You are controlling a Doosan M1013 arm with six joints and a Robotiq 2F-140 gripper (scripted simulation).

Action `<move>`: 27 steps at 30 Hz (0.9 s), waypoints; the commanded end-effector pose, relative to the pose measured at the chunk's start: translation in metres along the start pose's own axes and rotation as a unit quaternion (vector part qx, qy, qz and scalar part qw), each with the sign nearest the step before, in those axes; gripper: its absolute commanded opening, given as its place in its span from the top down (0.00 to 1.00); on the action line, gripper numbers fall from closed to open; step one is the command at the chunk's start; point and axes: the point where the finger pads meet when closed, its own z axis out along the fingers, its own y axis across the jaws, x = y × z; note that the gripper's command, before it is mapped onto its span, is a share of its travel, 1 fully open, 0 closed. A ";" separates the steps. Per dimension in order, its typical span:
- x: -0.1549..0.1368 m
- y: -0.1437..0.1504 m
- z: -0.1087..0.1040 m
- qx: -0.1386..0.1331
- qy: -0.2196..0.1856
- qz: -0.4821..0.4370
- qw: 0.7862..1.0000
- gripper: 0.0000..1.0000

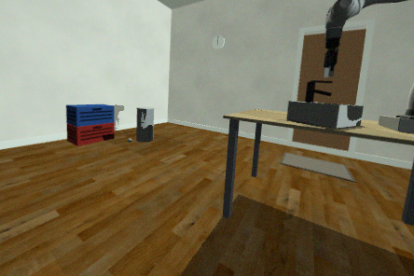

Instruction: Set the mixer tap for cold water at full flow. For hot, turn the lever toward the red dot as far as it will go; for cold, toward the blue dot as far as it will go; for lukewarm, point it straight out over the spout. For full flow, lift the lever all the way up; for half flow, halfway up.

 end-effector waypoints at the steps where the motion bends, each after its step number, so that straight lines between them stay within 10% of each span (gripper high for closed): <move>1: 0.000 -0.001 -0.006 0.001 0.002 -0.003 1.000 0.58; 4: 0.000 -0.001 -0.007 0.001 0.002 -0.003 1.000 0.58; 5: 0.000 -0.001 -0.007 0.001 0.002 -0.003 1.000 1.00; 27: 0.000 -0.001 -0.007 0.001 0.002 -0.003 1.000 1.00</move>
